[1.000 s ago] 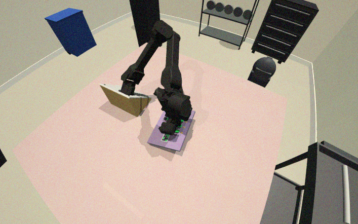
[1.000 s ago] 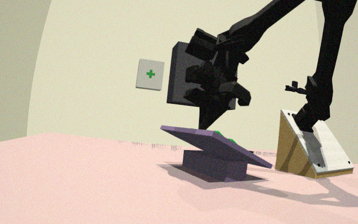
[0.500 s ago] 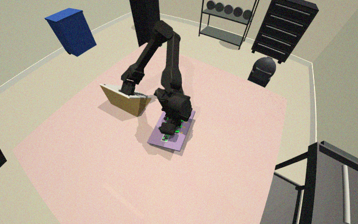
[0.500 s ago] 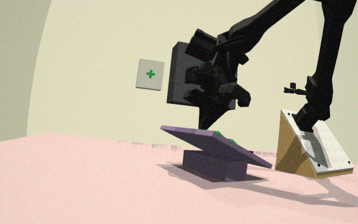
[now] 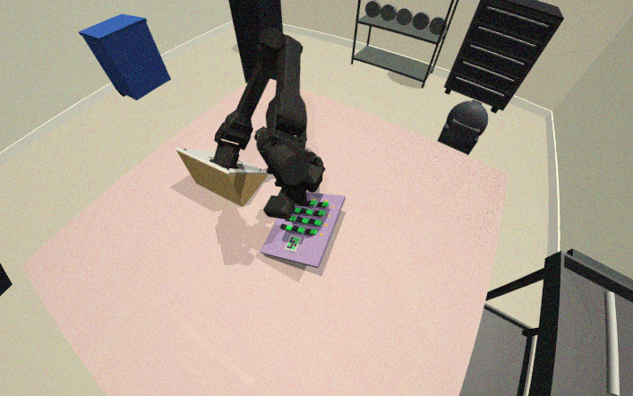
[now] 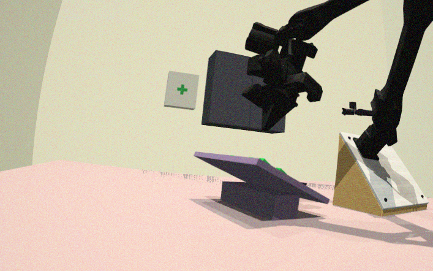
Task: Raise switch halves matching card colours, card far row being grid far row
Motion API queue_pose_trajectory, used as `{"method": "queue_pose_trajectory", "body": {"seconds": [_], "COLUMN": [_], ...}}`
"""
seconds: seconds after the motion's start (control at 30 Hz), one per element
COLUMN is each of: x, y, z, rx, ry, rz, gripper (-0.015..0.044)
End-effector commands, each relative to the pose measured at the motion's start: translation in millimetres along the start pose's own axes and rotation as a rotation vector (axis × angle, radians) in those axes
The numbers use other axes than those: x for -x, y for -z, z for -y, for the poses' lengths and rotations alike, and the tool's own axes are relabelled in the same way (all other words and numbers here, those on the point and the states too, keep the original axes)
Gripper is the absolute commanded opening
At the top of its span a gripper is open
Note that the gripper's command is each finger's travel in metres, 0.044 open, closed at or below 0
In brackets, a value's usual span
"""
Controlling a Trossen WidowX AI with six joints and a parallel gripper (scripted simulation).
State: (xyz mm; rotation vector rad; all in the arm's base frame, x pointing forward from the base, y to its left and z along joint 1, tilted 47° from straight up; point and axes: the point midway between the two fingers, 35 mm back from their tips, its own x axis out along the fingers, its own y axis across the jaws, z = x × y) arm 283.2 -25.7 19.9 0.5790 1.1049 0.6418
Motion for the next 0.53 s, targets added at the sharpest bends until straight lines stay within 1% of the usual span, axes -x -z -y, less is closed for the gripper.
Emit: {"method": "queue_pose_trajectory", "body": {"seconds": [0.0,0.5], "x": [3.5,3.6], "y": [31.1,33.2], "z": [-9.7,-10.5], "rx": [-0.013,-0.013], "ry": [-0.005,-0.006], "rz": [-0.006,-0.006], "gripper": [0.0000,0.0000]}}
